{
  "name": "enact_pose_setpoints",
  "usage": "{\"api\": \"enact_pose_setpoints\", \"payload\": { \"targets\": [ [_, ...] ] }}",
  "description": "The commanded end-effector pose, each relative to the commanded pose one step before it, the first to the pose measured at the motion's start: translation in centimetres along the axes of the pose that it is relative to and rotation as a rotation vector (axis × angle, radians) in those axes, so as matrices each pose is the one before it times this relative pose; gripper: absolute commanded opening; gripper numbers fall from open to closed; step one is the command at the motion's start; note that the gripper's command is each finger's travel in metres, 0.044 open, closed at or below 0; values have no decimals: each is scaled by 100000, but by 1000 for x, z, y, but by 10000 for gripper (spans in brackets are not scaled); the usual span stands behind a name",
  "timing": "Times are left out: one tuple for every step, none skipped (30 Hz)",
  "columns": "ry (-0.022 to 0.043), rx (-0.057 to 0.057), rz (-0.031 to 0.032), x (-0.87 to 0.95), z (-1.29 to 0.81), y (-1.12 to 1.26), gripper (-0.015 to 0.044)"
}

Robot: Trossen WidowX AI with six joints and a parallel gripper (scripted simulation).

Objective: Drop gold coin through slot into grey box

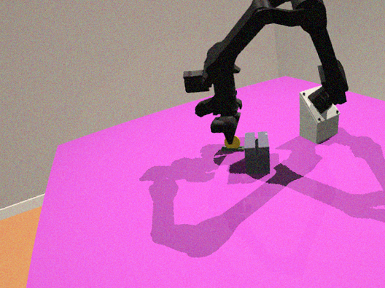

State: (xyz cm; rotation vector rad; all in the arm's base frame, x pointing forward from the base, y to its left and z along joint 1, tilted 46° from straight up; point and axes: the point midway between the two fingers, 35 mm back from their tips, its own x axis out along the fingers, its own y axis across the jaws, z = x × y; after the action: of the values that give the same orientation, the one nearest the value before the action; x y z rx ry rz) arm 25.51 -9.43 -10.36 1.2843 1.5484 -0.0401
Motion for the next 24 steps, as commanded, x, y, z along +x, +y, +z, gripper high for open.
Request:
{"api": "enact_pose_setpoints", "payload": {
  "targets": [
    [717, 623, 271, 914, -173, -69, 161],
    [14, -3, 14, 158, -9, -1, 161],
    [15, -3, 14, 157, -10, -1, 161],
    [16, -3, 15, 158, -11, -1, 161],
    [17, -3, 16, 157, -12, -1, 161],
    [17, -3, 16, 156, -13, -2, 161],
    [14, -3, 13, 122, -11, -1, 161],
    [9, -2, 8, 73, -7, -1, 161],
    [3, -1, 3, 24, -2, 0, 161],
    [0, 0, 0, 0, 0, 0, 134],
    [0, 0, 0, 0, 0, 0, 108],
    [0, 0, 0, 0, 0, 0, 82],
    [0, 0, 0, 0, 0, 0, 56],
    [0, 0, 0, 0, 0, 0, 29],
    [0, 0, 0, 0, 0, 0, 3],
    [0, 0, 0, 0, 0, 0, 0],
    [0, 0, 0, 0, 0, 0, 0],
    [0, 0, 0, 0, 0, 0, 0],
    [0, 0, 0, 0, 0, 0, 0],
    [0, 0, 0, 0, 0, 0, 0],
    [0, 0, 0, 0, 0, 0, 0],
    [0, 0, 0, 0, 0, 0, 0],
    [0, 0, 0, 0, 0, 0, 0],
    [0, 0, 0, 0, 0, 0, 0]
  ]
}}
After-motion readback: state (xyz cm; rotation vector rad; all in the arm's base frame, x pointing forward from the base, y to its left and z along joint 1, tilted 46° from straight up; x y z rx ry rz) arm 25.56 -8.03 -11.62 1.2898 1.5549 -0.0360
